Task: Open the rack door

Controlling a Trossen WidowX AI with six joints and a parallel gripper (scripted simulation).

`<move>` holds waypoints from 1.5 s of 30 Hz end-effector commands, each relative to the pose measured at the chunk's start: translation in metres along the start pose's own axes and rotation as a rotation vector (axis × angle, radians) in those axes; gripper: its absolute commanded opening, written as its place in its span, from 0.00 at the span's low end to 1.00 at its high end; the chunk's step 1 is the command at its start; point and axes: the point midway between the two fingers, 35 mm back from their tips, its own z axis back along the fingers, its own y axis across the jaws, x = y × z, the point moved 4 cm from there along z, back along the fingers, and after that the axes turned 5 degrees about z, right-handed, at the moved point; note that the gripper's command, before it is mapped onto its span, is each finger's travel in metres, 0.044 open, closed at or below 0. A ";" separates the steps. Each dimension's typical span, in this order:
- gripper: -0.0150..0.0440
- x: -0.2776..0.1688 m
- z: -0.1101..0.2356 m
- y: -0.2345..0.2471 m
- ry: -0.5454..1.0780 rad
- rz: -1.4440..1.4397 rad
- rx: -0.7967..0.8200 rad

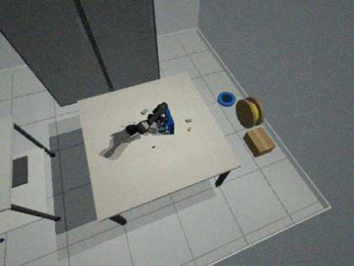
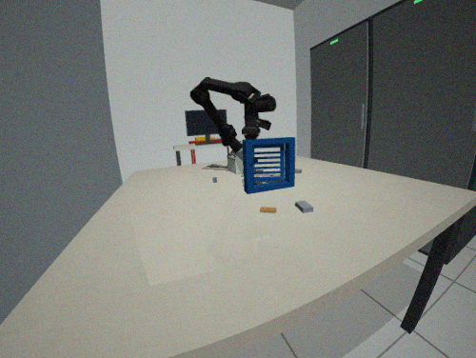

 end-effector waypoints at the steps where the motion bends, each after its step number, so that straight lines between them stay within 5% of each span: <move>1: 0.27 0.002 -0.001 0.003 -0.006 -0.083 -0.004; 45: 0.27 0.054 -0.001 0.068 -0.009 -0.725 0.002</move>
